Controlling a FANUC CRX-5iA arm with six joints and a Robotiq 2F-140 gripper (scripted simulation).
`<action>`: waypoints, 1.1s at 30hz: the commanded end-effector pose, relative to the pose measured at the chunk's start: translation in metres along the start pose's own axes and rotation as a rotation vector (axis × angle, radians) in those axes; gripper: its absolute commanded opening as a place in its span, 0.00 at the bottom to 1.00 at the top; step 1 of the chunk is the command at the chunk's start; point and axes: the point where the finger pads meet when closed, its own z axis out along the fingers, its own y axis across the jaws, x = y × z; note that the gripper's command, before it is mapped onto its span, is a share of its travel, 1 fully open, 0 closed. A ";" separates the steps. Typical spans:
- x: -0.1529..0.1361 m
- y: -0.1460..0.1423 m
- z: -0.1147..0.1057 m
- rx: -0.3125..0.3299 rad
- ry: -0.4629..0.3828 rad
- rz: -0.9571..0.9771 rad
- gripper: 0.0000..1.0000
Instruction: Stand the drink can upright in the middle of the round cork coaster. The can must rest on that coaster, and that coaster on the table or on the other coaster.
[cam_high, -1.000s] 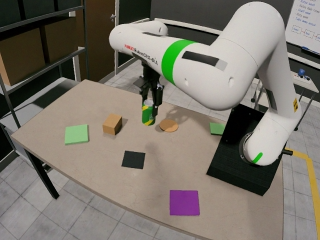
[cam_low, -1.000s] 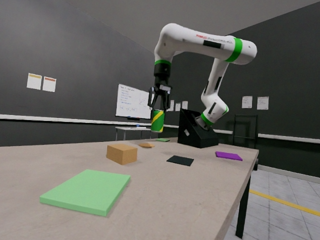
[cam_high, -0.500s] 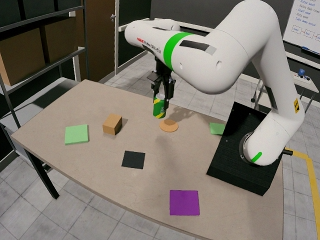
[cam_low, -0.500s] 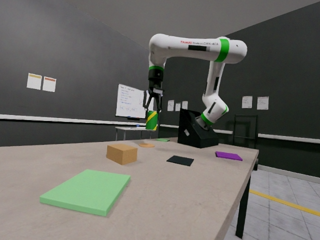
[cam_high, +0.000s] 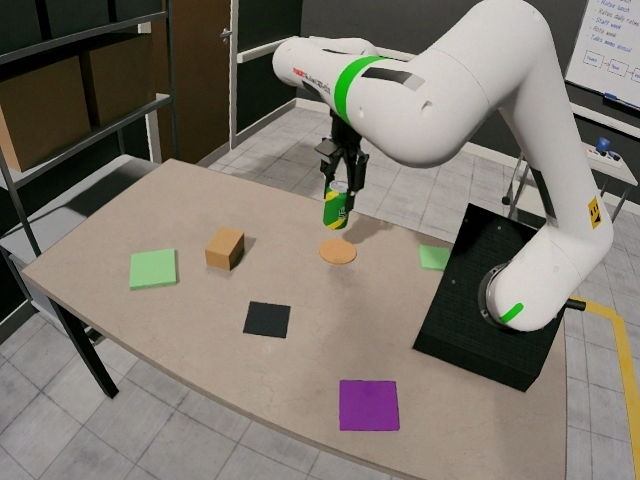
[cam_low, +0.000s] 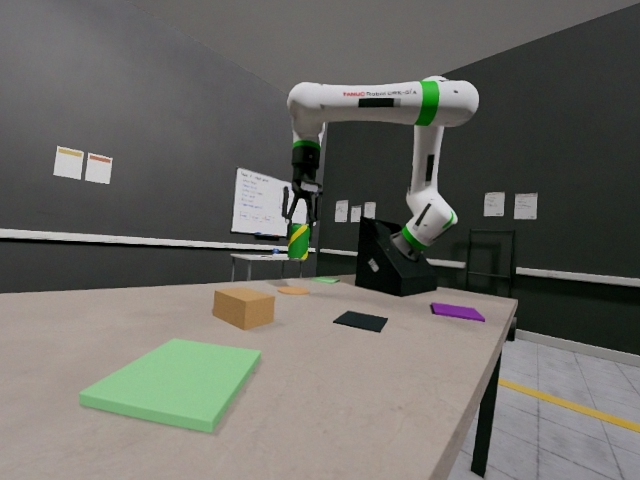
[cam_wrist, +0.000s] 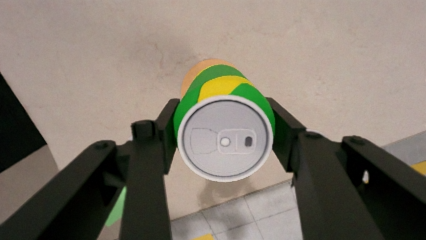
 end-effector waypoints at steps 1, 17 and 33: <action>-0.006 0.000 -0.001 -0.001 0.000 -0.001 0.10; -0.021 -0.002 0.000 0.000 0.004 -0.002 0.10; -0.022 -0.003 0.072 0.001 0.002 -0.001 0.10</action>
